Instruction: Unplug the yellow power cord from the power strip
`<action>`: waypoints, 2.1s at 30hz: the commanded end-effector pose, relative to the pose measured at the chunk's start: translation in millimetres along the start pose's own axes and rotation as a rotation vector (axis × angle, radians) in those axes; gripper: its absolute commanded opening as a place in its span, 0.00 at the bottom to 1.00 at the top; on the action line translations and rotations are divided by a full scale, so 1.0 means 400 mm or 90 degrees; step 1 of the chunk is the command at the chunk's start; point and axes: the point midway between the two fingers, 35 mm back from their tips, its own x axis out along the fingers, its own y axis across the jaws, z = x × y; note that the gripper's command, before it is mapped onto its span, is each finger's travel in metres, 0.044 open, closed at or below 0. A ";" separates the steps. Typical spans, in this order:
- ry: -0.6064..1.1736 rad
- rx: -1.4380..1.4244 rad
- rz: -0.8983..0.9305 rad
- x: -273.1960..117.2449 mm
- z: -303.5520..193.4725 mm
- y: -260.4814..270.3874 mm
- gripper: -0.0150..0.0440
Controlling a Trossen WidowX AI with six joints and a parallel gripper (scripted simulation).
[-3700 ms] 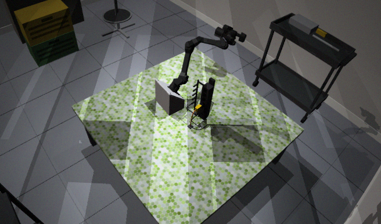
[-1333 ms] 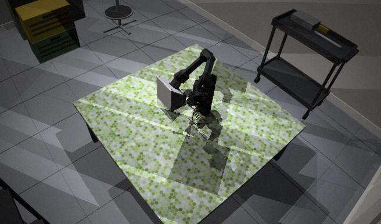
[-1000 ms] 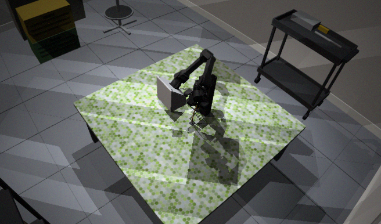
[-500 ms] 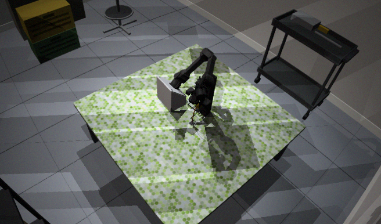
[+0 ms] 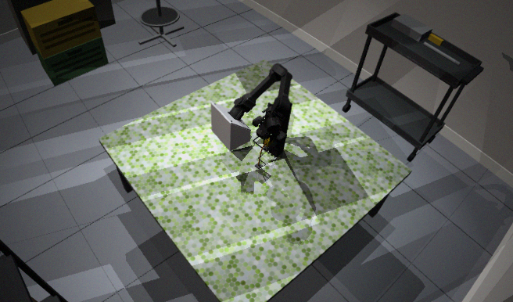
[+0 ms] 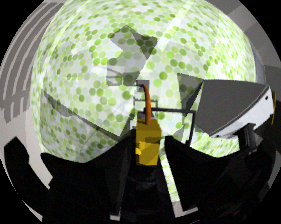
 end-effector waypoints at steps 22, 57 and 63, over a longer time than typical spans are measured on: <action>0.000 -0.001 0.001 0.022 -0.002 0.001 0.25; -0.002 0.001 0.002 0.009 0.130 0.001 0.25; 0.000 0.002 0.002 0.013 0.122 0.002 0.39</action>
